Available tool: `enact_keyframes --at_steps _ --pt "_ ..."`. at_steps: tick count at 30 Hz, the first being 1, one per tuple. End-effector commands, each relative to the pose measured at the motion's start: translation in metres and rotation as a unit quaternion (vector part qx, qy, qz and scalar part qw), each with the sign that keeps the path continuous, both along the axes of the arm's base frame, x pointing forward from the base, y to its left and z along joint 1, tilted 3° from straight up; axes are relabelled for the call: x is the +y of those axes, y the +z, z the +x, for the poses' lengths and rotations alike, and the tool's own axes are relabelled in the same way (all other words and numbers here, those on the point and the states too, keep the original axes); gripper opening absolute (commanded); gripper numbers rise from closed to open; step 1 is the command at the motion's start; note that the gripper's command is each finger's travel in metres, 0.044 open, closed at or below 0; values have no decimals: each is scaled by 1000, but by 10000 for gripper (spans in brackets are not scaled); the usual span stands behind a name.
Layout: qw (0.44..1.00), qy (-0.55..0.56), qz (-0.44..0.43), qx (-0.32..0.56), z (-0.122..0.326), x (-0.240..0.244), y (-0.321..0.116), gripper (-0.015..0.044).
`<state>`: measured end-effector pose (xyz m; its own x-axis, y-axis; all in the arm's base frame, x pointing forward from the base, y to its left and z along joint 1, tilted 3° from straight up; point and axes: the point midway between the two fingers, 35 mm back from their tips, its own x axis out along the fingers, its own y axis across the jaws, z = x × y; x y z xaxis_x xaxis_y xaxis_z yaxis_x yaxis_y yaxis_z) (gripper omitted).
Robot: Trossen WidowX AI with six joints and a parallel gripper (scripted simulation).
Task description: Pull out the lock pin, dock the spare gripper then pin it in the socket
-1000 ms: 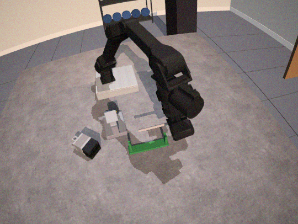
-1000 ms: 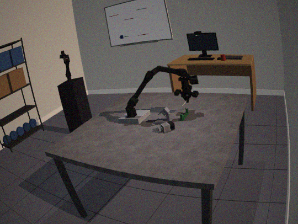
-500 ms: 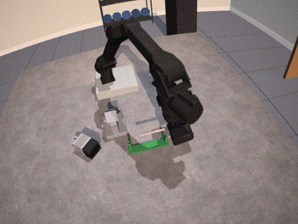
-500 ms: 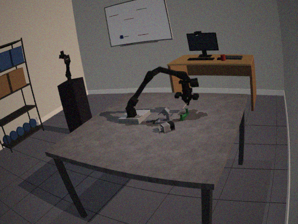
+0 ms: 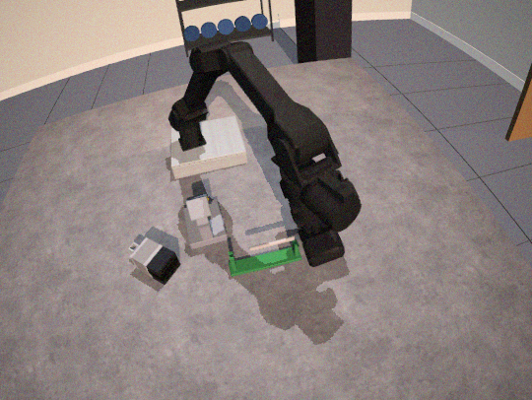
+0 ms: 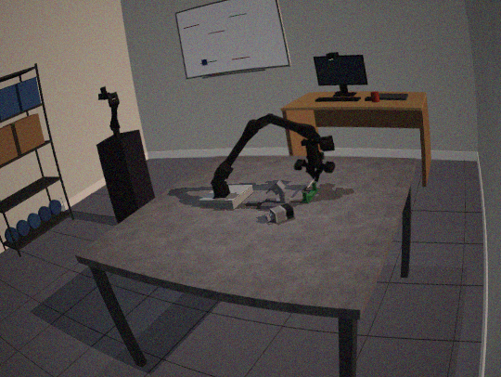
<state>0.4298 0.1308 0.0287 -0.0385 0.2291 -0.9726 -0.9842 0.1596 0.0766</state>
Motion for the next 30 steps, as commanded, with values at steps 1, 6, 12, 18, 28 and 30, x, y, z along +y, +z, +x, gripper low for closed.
enact_keyframes --at_steps 1,6,12,18,28,30 --pt "1000 -2 0 1 0 0 -6 0" --pt "1000 -2 0 1 0 0 -6 0" --pt "1000 -2 0 1 0 0 -6 0" --pt "1000 -2 0 1 0 0 -6 0" --pt "1000 0 0 1 0 0 -6 26" --pt "1000 0 0 1 0 0 -6 79"
